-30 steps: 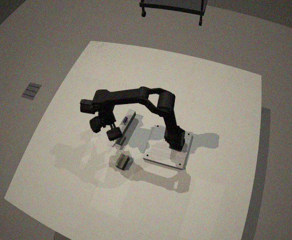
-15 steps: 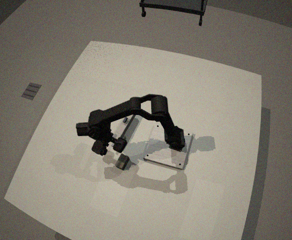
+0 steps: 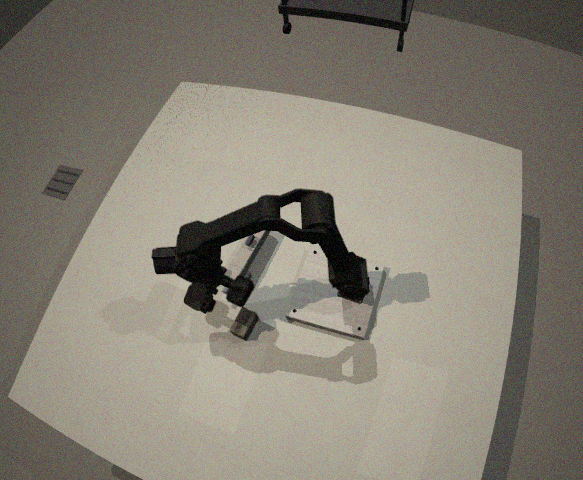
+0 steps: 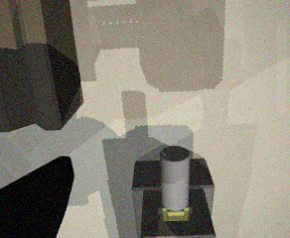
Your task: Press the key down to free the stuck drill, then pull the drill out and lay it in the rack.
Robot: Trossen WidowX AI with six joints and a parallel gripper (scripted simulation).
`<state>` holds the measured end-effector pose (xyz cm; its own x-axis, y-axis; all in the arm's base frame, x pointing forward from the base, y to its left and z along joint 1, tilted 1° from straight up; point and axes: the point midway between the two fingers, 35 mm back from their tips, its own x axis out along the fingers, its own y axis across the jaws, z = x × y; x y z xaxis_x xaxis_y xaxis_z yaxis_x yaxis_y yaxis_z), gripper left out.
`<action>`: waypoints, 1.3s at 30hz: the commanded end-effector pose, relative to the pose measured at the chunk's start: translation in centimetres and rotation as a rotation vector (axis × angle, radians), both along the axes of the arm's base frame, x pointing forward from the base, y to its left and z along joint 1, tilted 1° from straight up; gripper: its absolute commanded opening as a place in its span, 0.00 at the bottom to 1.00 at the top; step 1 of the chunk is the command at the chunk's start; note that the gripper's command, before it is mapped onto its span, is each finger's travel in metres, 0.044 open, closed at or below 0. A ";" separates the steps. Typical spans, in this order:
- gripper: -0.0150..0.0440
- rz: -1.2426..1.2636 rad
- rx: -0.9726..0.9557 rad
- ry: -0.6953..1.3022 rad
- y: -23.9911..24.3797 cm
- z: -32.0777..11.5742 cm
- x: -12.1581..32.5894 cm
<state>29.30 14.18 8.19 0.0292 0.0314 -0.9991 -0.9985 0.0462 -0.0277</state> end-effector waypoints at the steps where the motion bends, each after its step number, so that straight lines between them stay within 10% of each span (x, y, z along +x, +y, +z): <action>1: 1.00 0.005 -0.005 0.005 -0.2 -0.7 -0.1; 36: 1.00 0.005 -0.006 0.005 -1.4 -5.2 -0.1; 39: 0.87 0.000 -0.002 0.000 -1.2 -4.9 0.0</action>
<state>29.33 12.97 3.30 0.0288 0.0297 -0.9991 -0.9986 0.0459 -0.0274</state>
